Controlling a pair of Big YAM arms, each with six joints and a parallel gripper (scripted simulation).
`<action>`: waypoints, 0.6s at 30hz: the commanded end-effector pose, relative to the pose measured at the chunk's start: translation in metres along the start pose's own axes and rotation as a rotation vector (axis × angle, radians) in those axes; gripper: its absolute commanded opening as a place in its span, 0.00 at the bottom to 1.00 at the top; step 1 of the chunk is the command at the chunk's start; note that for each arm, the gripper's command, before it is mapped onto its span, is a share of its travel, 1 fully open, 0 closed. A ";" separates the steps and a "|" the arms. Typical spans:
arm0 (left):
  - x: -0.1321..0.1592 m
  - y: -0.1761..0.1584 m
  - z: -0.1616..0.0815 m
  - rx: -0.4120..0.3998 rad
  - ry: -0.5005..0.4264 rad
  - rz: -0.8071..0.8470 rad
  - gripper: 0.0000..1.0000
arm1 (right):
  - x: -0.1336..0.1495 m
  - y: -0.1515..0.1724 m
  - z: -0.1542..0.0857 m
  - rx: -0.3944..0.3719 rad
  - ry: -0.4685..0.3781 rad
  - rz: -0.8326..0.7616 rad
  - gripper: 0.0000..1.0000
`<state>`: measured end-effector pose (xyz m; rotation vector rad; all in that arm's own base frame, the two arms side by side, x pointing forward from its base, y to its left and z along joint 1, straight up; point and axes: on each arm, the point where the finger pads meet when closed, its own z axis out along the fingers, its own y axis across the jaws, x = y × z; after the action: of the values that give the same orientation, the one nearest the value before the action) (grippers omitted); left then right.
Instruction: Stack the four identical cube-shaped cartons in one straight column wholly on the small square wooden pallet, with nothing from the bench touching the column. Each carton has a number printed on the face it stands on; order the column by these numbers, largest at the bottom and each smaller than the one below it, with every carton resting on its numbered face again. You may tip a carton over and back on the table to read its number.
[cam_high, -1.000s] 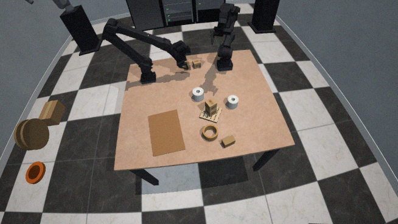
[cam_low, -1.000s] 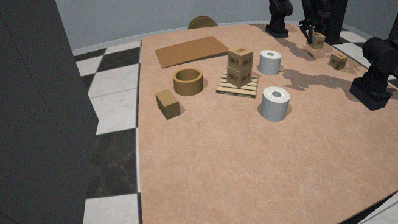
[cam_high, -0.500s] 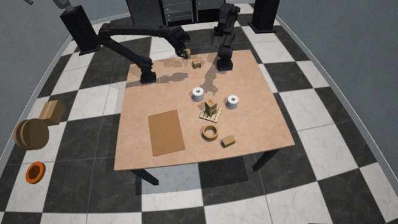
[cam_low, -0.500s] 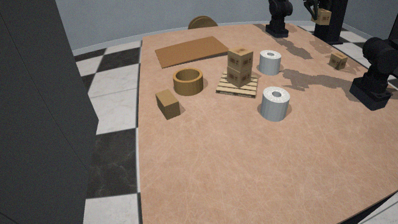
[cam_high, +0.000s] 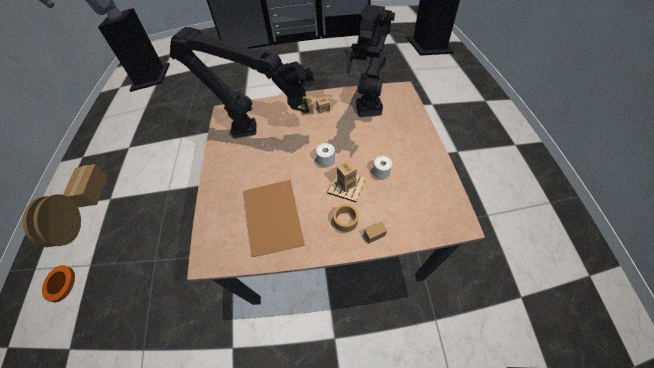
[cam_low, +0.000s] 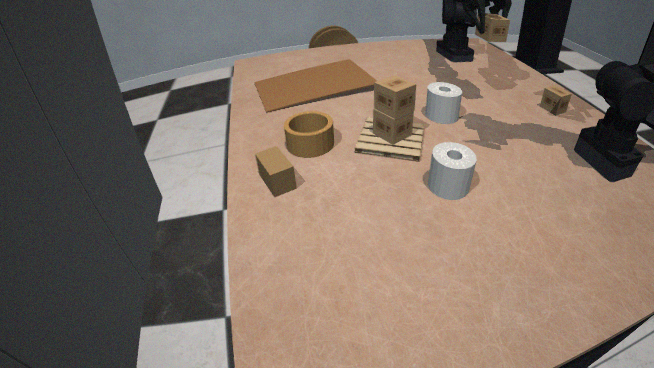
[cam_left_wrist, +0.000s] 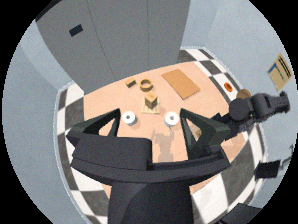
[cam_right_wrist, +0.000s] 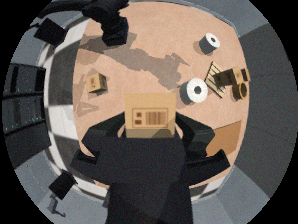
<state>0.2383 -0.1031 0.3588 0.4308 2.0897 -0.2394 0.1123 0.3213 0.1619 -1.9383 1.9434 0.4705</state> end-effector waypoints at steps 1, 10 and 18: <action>-0.010 0.001 -0.006 -0.001 -0.016 -0.001 1.00 | -0.037 -0.073 -0.011 0.006 -0.033 -0.118 0.50; -0.010 0.001 -0.006 -0.001 -0.016 -0.001 1.00 | -0.036 -0.182 -0.010 0.002 -0.036 -0.069 0.50; -0.010 0.001 -0.006 -0.001 -0.016 -0.001 1.00 | -0.035 -0.278 -0.008 -0.001 -0.041 -0.026 0.50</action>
<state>0.2383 -0.1031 0.3588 0.4308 2.0897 -0.2394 0.3617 0.3305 0.1638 -1.8920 1.9896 0.5169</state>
